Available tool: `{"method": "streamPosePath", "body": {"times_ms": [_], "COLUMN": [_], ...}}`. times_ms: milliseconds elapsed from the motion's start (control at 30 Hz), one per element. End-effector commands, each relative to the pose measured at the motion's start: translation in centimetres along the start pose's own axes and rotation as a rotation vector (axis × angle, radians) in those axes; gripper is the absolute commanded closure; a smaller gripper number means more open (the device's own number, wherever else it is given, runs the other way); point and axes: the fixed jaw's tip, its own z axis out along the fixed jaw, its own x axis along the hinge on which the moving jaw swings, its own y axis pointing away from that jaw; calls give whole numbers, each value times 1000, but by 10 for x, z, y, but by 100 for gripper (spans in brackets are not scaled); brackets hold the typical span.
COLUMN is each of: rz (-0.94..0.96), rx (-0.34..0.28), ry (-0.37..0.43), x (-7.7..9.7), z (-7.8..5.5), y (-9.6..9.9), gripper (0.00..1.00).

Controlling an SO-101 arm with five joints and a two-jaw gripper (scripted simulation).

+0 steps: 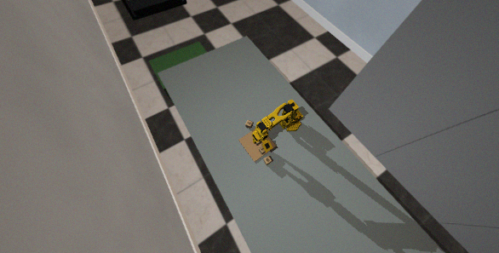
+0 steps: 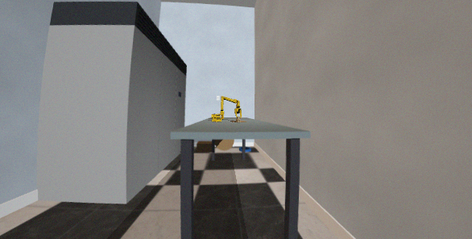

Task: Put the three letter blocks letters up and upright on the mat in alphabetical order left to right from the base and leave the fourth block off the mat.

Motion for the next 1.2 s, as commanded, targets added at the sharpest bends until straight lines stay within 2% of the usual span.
{"method": "streamPosePath", "body": {"times_ms": [0,1167], "rz": [-11,-10], "rx": [112,112], "ry": [-1,-1], "x": [-1,-1], "z": [-13,-1], "y": [-14,-15], "gripper": [100,100]}}
